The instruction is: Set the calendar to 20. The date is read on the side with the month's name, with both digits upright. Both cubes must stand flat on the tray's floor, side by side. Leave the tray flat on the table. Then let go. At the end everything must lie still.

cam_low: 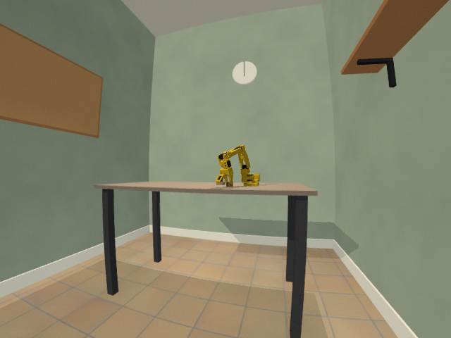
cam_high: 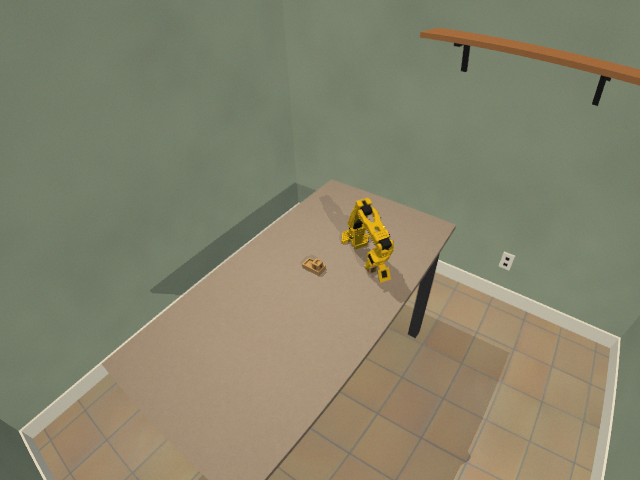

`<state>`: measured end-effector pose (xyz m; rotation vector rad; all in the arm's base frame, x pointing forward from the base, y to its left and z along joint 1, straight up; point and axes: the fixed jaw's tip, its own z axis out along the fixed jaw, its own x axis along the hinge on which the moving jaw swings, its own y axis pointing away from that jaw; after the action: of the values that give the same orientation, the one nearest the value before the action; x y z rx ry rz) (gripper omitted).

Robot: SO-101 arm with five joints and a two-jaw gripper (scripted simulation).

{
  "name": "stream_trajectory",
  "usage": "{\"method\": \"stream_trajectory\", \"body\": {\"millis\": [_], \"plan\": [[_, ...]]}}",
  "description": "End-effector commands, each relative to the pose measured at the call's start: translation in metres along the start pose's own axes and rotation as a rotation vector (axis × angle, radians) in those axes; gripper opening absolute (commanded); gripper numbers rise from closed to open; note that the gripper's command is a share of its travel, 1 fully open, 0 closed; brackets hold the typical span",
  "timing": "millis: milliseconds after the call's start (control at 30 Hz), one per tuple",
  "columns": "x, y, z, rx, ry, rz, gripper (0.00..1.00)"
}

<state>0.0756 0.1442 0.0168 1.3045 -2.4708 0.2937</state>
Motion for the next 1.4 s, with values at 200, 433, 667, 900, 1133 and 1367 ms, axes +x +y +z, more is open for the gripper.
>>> {"method": "stream_trajectory", "body": {"millis": [200, 433, 667, 900, 1133, 1367], "plan": [[-0.004, -0.002, -0.008, -0.009, -0.053, 0.001, 0.00], [0.001, -0.001, -0.023, -0.013, -0.161, 0.002, 0.00], [0.008, 0.000, -0.038, -0.020, -0.278, 0.004, 0.00], [0.016, 0.001, -0.051, -0.030, -0.399, 0.005, 0.00], [0.017, 0.001, -0.053, -0.032, -0.421, 0.005, 0.00], [0.017, 0.001, -0.053, -0.032, -0.421, 0.005, 0.00]]}}
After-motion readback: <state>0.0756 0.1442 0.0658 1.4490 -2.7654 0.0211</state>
